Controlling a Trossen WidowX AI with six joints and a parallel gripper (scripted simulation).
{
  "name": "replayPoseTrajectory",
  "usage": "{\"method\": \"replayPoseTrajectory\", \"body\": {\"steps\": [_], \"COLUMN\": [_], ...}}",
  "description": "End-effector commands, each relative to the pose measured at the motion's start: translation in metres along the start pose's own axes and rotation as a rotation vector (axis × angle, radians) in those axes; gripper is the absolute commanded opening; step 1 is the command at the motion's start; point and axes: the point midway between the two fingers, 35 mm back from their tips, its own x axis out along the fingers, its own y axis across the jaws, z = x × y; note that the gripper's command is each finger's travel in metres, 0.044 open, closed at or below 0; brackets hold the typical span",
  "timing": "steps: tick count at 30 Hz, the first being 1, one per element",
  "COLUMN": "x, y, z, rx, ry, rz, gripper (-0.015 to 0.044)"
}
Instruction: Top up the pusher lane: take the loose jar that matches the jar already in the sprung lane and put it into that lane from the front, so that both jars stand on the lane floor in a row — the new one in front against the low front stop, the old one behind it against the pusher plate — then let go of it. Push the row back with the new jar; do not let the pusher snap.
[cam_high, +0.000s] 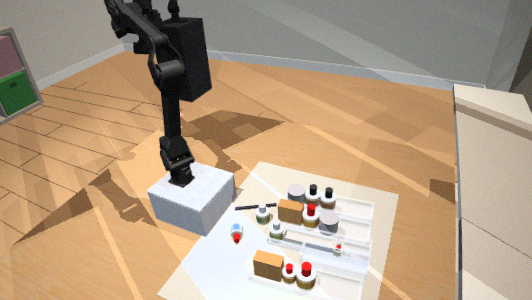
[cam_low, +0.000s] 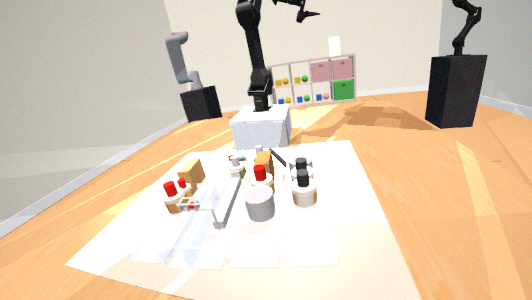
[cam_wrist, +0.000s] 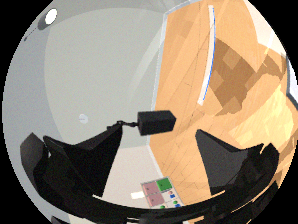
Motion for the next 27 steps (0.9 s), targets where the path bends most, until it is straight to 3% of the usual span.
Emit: {"method": "replayPoseTrajectory", "body": {"steps": [1, 10, 15, 21, 27], "x": [0.002, 0.076, 0.109, 0.131, 0.124], "y": [0.001, -0.02, -0.045, -0.09, -0.143], "z": [0.002, 0.085, 0.157, 0.249, 0.34], "rx": [0.003, -0.148, -0.292, -0.407, -0.455], "ry": [-0.006, -0.235, -0.37, -0.469, -0.511], "rz": [0.0, -0.127, -0.268, -0.497, -0.737], "gripper": [0.0426, 0.044, 0.044, 0.044, 0.044]}}
